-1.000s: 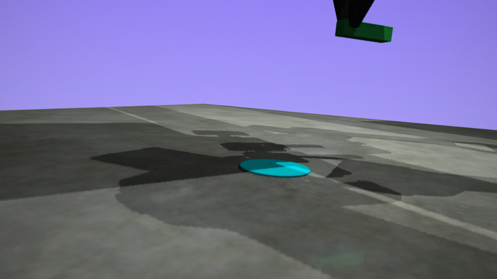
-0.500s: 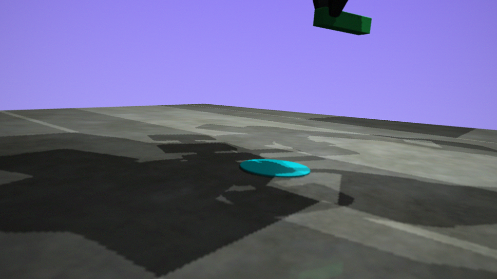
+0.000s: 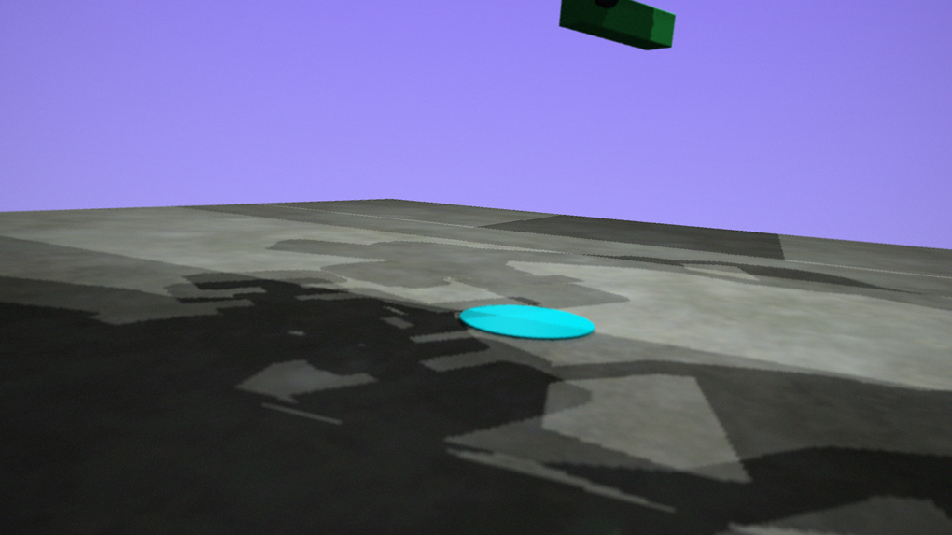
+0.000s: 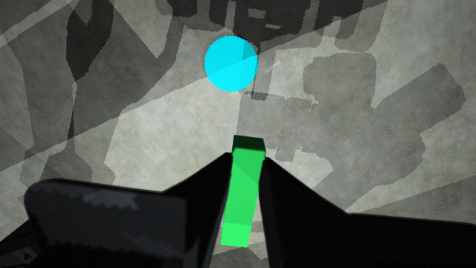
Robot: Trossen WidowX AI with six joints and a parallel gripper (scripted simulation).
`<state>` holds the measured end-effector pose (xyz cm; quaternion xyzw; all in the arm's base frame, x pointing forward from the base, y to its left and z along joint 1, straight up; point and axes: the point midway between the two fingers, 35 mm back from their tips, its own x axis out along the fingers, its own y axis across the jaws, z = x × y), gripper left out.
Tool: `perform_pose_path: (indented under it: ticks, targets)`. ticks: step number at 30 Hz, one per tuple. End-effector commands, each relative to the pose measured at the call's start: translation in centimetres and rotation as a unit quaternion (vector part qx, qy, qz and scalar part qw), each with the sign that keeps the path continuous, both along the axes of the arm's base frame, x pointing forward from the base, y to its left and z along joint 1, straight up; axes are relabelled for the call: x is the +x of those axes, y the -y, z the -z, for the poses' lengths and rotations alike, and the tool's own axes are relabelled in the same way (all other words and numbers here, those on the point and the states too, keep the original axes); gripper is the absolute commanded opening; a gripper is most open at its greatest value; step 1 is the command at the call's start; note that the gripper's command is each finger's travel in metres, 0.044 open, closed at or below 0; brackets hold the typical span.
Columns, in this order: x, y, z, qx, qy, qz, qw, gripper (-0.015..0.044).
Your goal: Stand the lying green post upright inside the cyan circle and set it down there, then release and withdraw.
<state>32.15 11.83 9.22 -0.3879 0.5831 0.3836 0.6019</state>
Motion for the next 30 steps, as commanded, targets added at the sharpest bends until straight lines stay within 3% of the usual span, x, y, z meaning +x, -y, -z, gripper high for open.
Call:
perform_pose_path:
  ticks: [1, 12, 30]
  targets:
    - [0.1, -1.3, -0.1, -0.002, 0.0, -0.022, 1.0, 0.0023]
    - [-0.2, -4.7, -0.2, -0.002, 0.001, -0.071, 0.997, 0.0023]
    - [1.0, -5.4, 1.3, 0.053, 0.019, -0.044, 0.997, 0.0023]
